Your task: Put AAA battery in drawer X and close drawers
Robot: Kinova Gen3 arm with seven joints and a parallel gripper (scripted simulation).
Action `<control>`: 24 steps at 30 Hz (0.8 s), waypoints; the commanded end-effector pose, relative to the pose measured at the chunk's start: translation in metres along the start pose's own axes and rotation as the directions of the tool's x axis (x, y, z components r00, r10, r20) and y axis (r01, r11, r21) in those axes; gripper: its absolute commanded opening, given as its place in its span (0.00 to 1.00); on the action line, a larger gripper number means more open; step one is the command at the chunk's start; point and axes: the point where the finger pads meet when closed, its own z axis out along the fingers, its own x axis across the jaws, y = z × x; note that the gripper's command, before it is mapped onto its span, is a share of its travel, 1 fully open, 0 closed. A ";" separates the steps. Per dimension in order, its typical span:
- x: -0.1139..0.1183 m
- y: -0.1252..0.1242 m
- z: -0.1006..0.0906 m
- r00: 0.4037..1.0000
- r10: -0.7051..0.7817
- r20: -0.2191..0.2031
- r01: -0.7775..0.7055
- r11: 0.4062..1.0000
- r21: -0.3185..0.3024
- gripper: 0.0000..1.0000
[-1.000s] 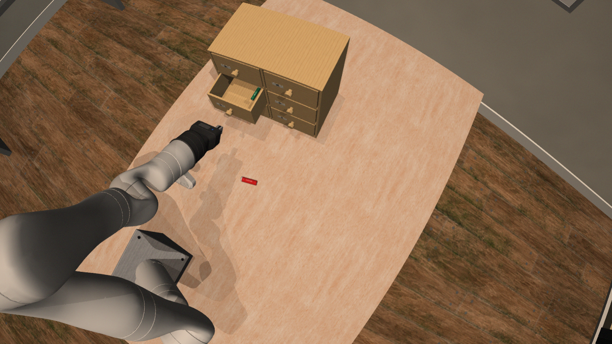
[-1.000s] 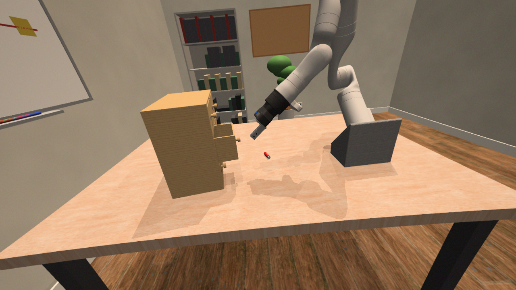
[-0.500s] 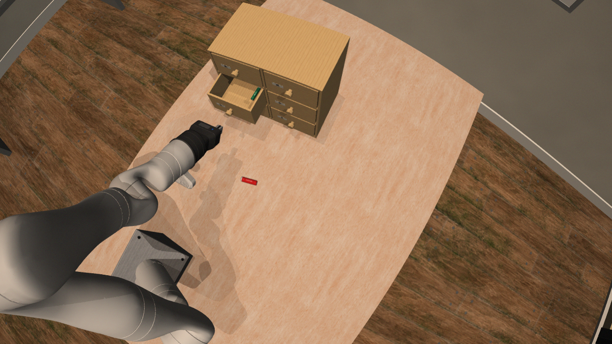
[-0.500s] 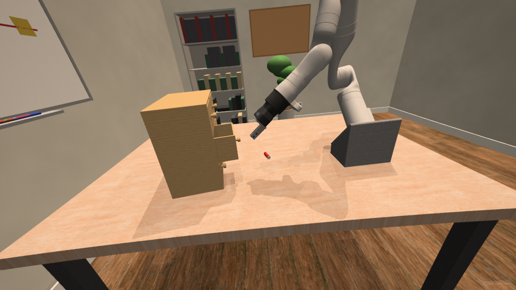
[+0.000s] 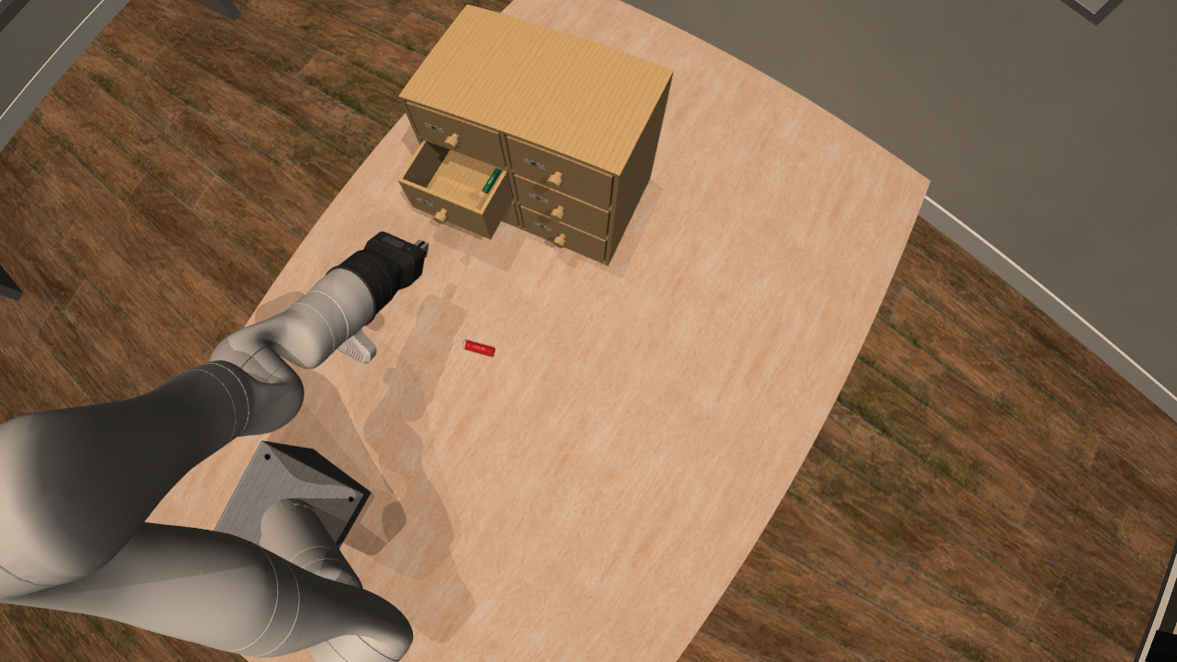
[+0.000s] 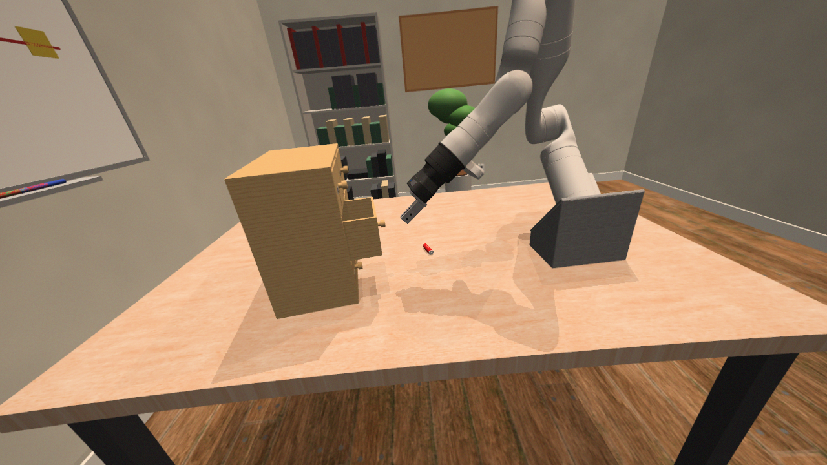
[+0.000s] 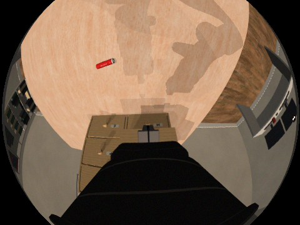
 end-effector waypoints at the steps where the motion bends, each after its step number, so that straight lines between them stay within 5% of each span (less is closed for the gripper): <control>1: 0.000 0.001 0.000 1.000 0.001 -0.001 -0.001 1.000 -0.002 0.00; 24: 0.000 0.005 0.005 1.000 0.001 -0.001 -0.001 1.000 -0.002 0.00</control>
